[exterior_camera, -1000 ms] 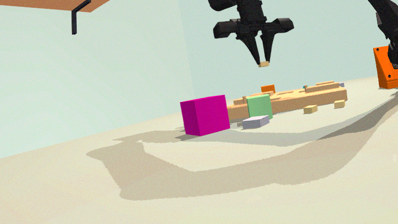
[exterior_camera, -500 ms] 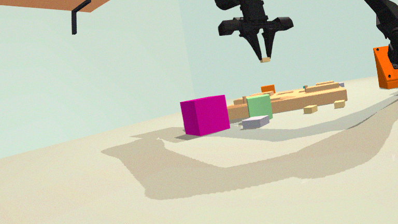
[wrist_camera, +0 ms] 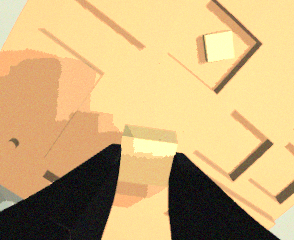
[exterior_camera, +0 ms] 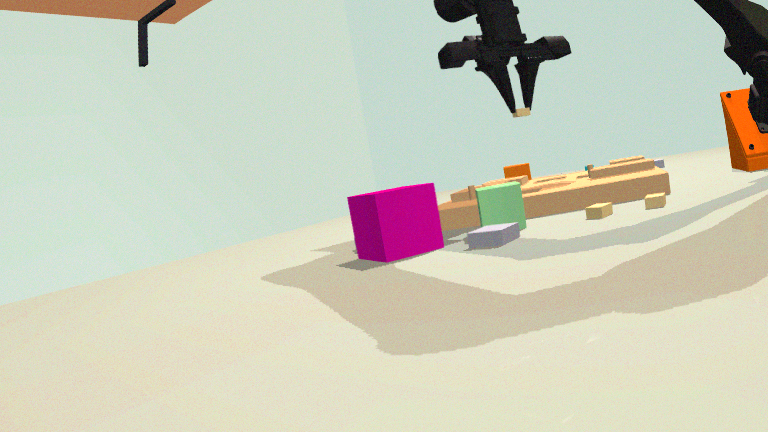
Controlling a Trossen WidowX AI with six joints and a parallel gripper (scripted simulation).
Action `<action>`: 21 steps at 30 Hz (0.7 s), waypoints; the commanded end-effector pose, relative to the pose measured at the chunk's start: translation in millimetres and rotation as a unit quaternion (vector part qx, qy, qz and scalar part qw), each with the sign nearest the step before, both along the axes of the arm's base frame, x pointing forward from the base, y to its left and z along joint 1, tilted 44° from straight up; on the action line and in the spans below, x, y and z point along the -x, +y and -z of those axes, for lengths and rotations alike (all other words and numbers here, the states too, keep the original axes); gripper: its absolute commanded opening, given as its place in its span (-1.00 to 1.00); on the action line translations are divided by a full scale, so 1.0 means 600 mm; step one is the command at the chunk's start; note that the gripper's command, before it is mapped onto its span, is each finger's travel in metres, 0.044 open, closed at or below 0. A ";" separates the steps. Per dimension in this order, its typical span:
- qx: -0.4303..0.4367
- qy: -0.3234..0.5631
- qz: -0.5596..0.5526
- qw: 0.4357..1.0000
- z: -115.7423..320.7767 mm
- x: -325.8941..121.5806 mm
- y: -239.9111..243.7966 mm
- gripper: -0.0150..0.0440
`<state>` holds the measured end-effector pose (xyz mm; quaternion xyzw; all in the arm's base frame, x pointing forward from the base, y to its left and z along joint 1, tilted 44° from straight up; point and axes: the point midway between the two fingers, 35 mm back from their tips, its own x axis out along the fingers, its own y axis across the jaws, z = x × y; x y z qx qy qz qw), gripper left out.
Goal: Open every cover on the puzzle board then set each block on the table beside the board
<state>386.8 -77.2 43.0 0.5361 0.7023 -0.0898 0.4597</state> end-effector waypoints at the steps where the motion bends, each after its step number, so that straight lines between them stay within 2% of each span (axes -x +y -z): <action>1: 0.002 0.003 0.001 1.000 0.019 0.004 -0.021 -0.22; 21: 0.005 0.004 0.000 1.000 0.103 0.034 -0.118 -0.22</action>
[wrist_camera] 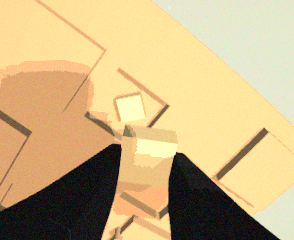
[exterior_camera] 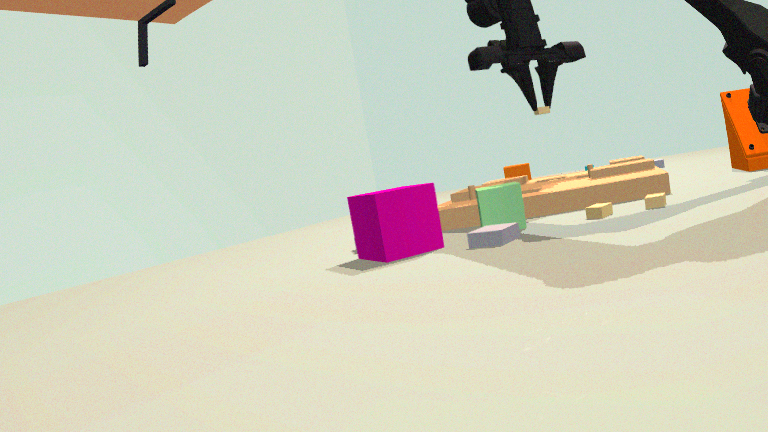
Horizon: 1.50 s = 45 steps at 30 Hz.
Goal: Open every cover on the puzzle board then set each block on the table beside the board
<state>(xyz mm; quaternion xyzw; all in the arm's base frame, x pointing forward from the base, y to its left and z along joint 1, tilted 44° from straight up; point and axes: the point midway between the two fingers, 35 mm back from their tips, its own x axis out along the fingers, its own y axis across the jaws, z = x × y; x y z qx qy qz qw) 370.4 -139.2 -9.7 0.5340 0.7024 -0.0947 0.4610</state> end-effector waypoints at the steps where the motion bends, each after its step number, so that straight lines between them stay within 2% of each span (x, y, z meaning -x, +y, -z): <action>1: 0.000 0.002 0.000 1.000 0.020 0.009 -0.019 -0.22; 34: -0.012 0.002 -0.005 1.000 0.161 0.110 -0.146 -0.22; 45: -0.013 0.002 -0.006 1.000 0.181 0.113 -0.140 -0.22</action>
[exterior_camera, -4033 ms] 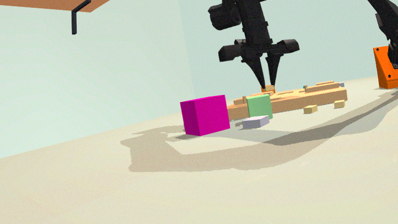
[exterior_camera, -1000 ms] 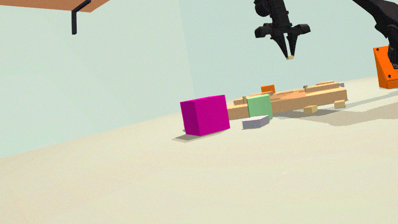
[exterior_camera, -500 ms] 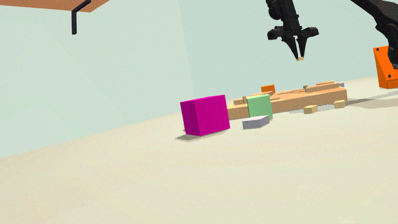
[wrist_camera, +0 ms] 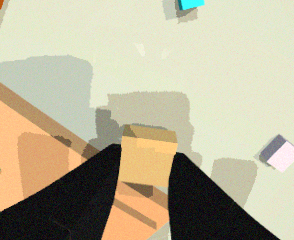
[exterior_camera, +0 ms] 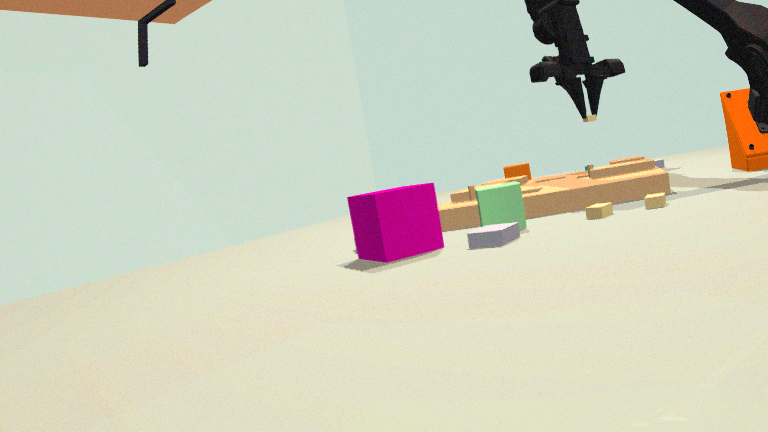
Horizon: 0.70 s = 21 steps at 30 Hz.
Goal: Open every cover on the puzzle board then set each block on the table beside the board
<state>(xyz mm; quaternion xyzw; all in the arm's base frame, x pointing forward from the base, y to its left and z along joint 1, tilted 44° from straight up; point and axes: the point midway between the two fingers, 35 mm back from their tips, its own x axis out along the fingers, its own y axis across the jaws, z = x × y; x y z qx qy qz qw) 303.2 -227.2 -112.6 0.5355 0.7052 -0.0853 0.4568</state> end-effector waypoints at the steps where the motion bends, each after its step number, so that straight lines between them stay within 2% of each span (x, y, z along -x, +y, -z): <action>1: -0.003 0.003 -0.001 1.000 0.011 0.001 0.009 -0.22; 21: -0.003 0.002 -0.001 1.000 0.053 -0.003 0.045 -0.22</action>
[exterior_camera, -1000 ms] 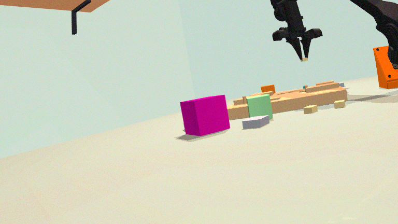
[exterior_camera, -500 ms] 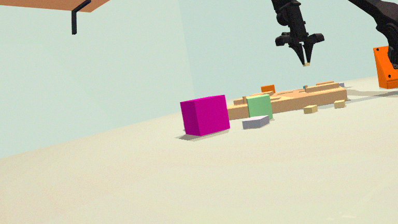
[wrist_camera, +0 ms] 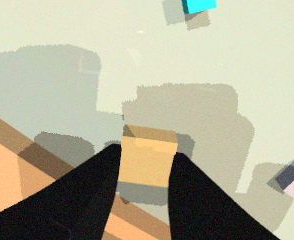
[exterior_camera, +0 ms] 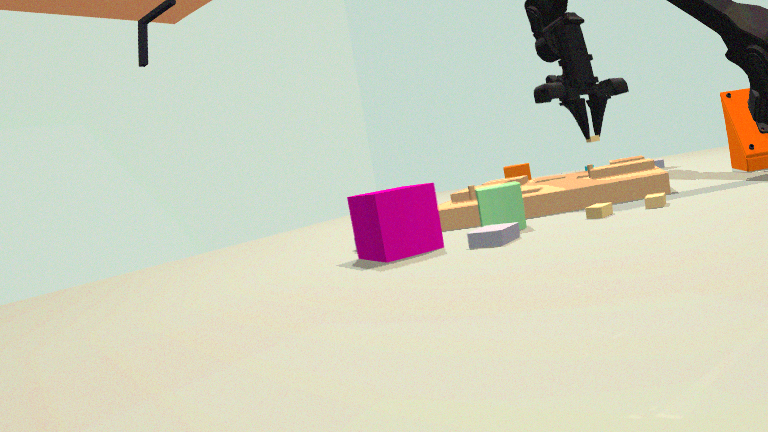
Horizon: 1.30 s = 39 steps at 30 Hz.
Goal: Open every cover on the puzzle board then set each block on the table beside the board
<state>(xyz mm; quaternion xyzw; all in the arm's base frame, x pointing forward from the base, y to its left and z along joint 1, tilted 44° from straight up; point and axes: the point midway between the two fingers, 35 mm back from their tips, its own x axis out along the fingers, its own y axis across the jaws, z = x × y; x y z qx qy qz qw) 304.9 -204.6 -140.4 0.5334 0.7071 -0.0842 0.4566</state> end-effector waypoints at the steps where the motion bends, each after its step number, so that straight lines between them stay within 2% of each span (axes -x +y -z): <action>1: -0.003 0.001 0.002 1.000 0.009 0.000 0.009 -0.22; 39: -0.005 0.001 0.002 1.000 0.079 0.008 0.082 -0.22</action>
